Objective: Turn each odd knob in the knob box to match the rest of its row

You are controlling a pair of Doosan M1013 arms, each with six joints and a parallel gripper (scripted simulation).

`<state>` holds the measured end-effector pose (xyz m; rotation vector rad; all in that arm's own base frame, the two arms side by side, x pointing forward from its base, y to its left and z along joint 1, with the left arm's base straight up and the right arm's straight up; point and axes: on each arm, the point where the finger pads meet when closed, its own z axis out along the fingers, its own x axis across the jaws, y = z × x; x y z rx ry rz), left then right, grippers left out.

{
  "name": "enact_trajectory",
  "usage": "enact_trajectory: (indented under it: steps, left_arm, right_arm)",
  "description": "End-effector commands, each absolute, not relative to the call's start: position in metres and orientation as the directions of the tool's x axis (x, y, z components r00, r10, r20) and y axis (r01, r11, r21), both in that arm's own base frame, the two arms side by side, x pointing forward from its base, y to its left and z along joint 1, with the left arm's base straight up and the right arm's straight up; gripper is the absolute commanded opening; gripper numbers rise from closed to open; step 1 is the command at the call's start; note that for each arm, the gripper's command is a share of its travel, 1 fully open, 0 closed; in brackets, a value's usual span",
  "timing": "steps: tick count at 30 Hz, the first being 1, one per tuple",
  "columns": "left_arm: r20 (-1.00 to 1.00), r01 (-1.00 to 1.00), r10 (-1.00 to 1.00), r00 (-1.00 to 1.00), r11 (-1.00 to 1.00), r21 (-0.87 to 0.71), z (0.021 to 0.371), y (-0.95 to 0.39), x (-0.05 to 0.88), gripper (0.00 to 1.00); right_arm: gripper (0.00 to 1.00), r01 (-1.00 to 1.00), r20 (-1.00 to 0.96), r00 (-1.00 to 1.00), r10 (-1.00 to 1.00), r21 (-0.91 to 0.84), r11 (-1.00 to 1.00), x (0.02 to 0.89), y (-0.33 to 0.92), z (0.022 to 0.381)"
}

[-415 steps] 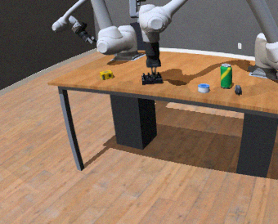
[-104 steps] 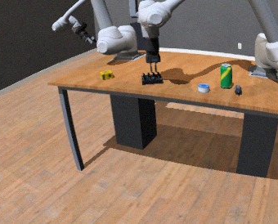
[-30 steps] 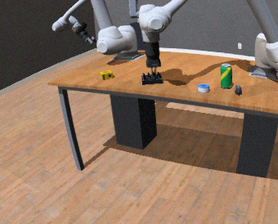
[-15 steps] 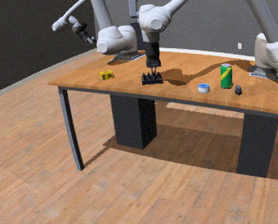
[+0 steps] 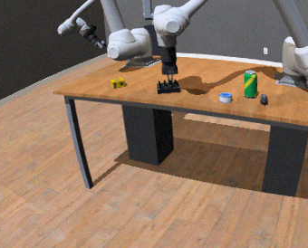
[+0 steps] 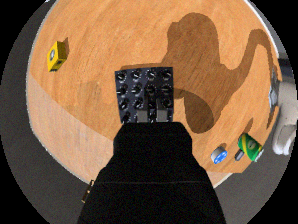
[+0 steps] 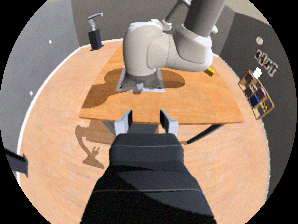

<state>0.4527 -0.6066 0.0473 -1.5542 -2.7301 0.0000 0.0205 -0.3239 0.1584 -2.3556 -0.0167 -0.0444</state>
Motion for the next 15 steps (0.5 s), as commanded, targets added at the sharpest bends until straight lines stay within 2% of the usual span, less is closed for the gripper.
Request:
enact_trajectory:
  steps: [1, 15]
  left_arm:
    - [-0.001, 0.876, 0.876, -0.483, 0.483, 0.0, 0.0484, -0.6069, 0.4531, 0.3]
    - [-0.001, 0.948, 0.948, -0.317, 0.317, 0.001, 0.0484, -0.6069, 0.4531, 0.3]
  right_arm:
    - [1.0, 0.026, 0.038, 0.999, -0.001, -0.706, -0.708, 0.0206, -0.3242, 0.1588]
    - [1.0, 0.026, 0.038, 0.999, -0.001, -0.706, -0.708, 0.0206, -0.3242, 0.1588]
